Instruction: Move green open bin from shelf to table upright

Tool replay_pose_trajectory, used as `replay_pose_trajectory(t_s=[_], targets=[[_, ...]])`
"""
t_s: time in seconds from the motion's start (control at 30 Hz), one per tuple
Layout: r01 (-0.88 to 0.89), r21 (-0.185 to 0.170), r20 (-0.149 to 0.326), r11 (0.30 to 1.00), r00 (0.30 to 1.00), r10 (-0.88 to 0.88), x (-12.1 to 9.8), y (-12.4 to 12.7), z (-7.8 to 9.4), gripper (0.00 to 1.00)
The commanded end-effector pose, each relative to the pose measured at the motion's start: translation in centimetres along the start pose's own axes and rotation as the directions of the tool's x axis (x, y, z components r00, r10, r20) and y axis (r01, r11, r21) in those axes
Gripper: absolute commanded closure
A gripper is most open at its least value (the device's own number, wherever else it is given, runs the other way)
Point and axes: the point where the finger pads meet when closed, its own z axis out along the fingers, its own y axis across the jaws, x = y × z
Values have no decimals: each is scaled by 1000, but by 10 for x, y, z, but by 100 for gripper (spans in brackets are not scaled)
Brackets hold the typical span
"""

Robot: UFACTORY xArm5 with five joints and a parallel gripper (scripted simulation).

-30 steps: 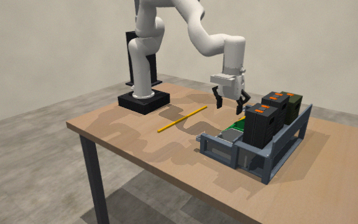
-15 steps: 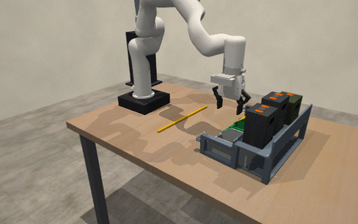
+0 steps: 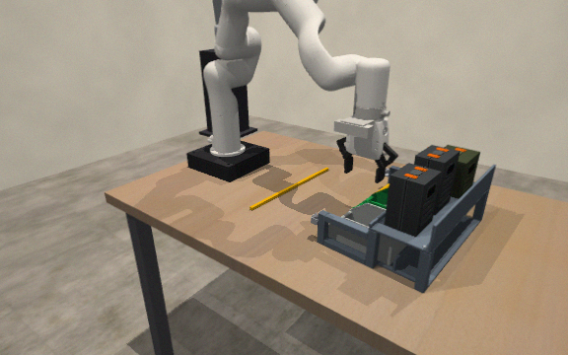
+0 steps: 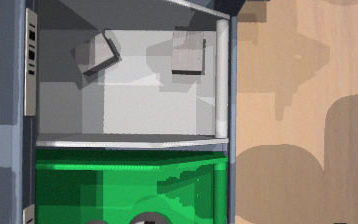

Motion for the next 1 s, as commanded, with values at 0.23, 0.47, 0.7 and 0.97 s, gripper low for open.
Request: replay_pose_trajectory(t_s=[0.23, 0.47, 0.7, 0.97], targets=[[0, 5, -6, 1000, 1000, 0, 0, -2, 18, 0], [0, 5, -6, 1000, 1000, 0, 0, -2, 29, 0], [0, 5, -6, 1000, 1000, 0, 0, -2, 39, 0], [0, 5, -6, 1000, 1000, 0, 0, -2, 51, 0]])
